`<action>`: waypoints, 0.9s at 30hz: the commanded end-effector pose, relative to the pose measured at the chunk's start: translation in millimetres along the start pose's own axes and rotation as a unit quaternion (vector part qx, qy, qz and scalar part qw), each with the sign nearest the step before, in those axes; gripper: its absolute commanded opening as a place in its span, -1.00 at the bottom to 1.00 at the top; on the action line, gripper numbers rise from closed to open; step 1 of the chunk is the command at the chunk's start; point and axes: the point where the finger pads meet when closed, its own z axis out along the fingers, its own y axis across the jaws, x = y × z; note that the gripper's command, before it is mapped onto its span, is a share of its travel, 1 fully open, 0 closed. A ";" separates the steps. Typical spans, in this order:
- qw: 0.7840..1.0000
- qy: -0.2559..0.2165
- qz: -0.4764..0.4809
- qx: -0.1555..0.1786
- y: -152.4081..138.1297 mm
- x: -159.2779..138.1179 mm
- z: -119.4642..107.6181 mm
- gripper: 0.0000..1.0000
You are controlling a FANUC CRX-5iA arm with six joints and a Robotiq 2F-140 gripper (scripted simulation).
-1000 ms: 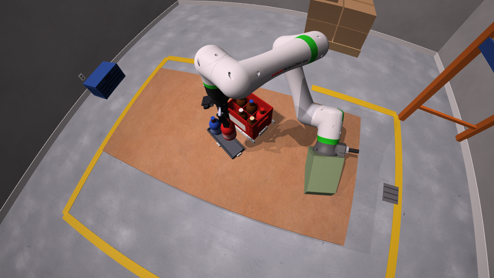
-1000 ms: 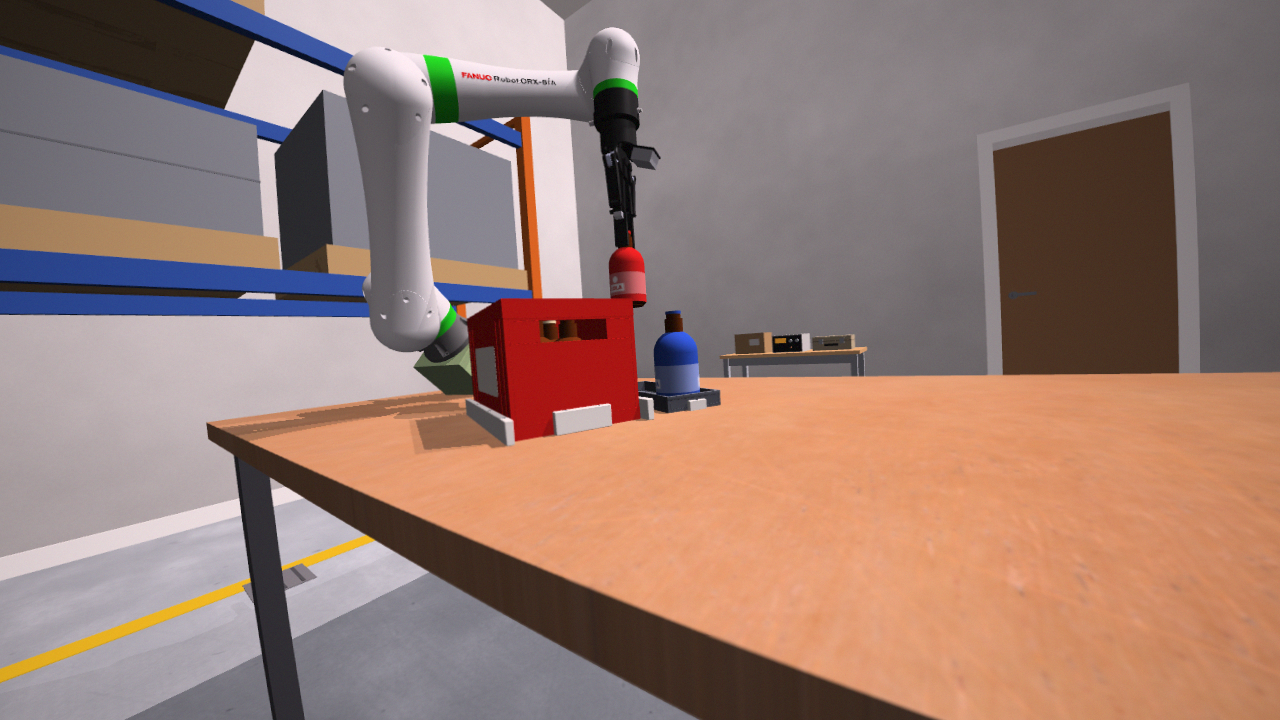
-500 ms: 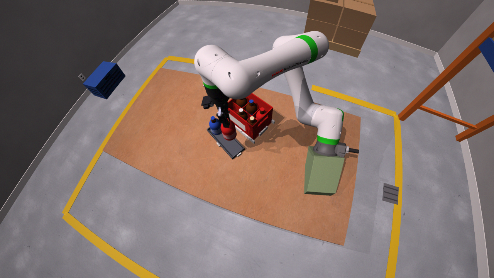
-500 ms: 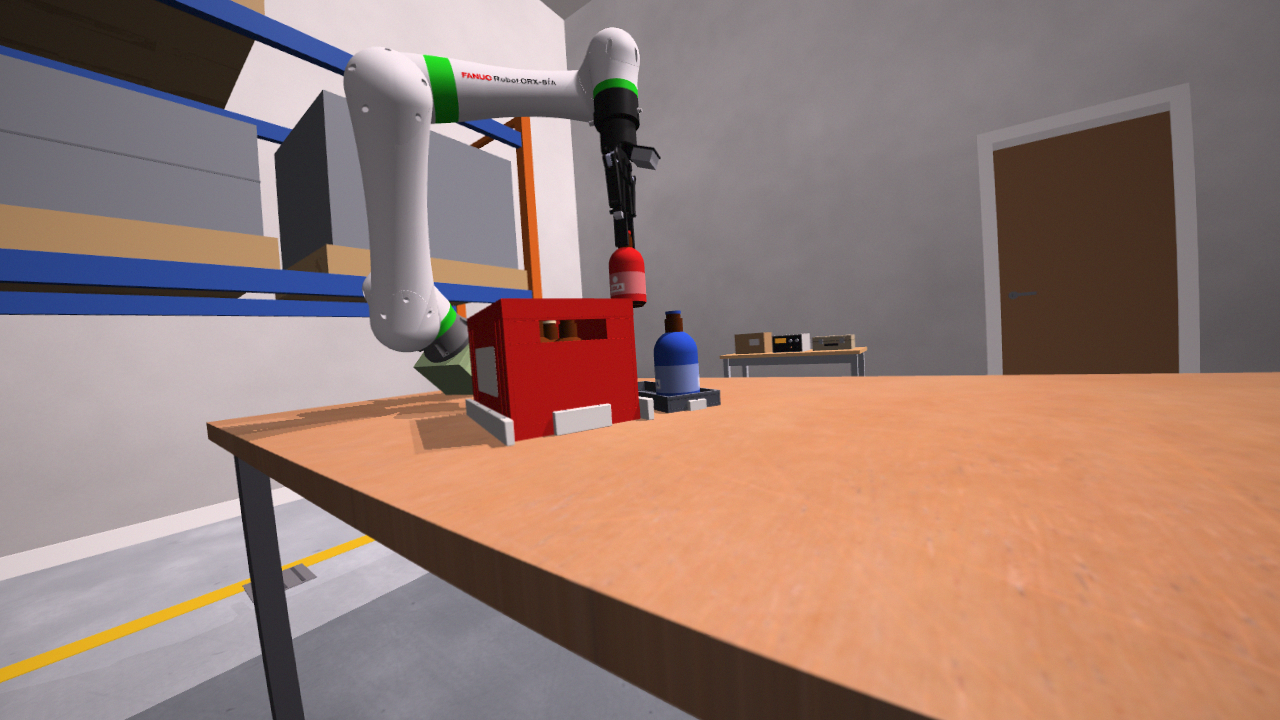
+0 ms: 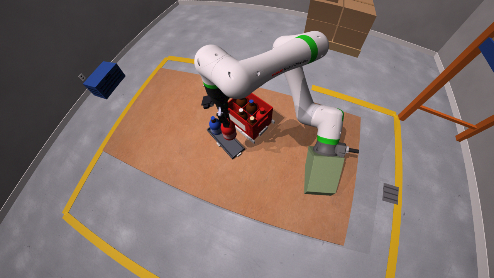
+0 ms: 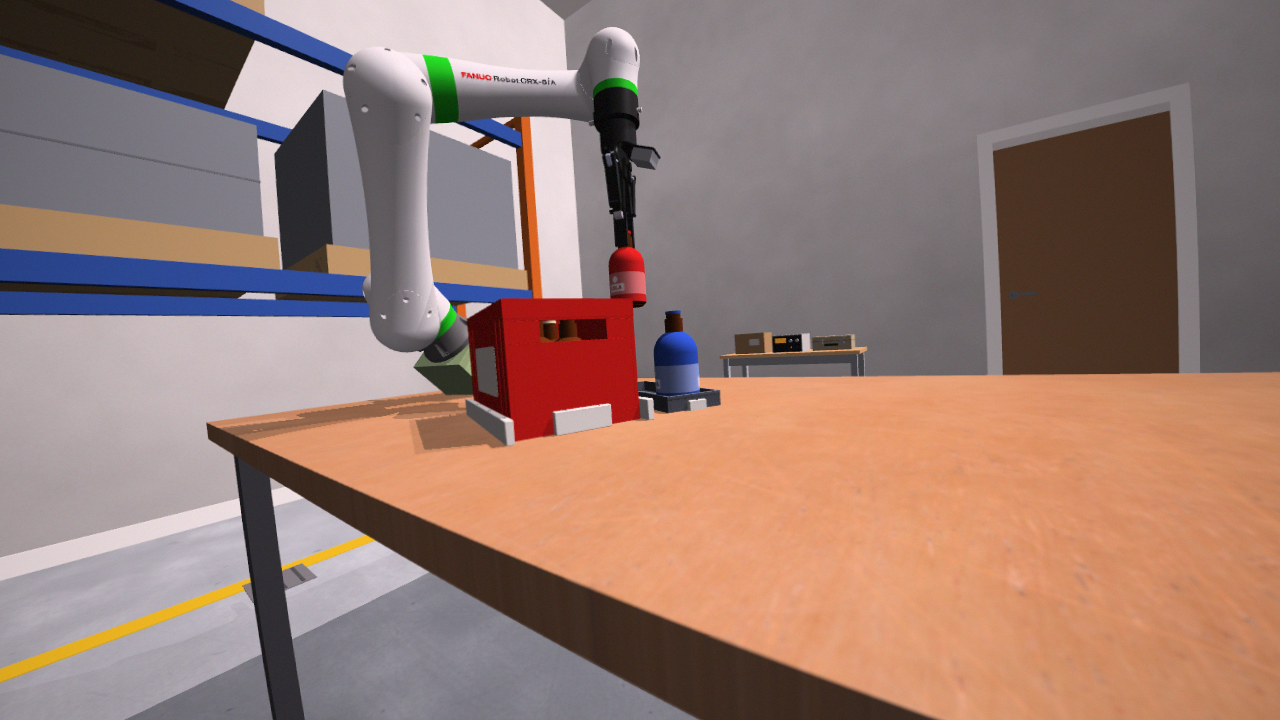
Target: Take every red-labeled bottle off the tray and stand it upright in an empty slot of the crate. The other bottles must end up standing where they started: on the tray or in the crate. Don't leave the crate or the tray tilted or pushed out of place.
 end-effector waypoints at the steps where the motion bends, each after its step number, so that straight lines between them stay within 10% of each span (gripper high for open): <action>1: 1.000 0.001 0.000 0.000 0.6 0.4 -1.0 -0.80; 27: 1.000 0.001 0.000 0.000 16.6 2.0 -1.0 -0.80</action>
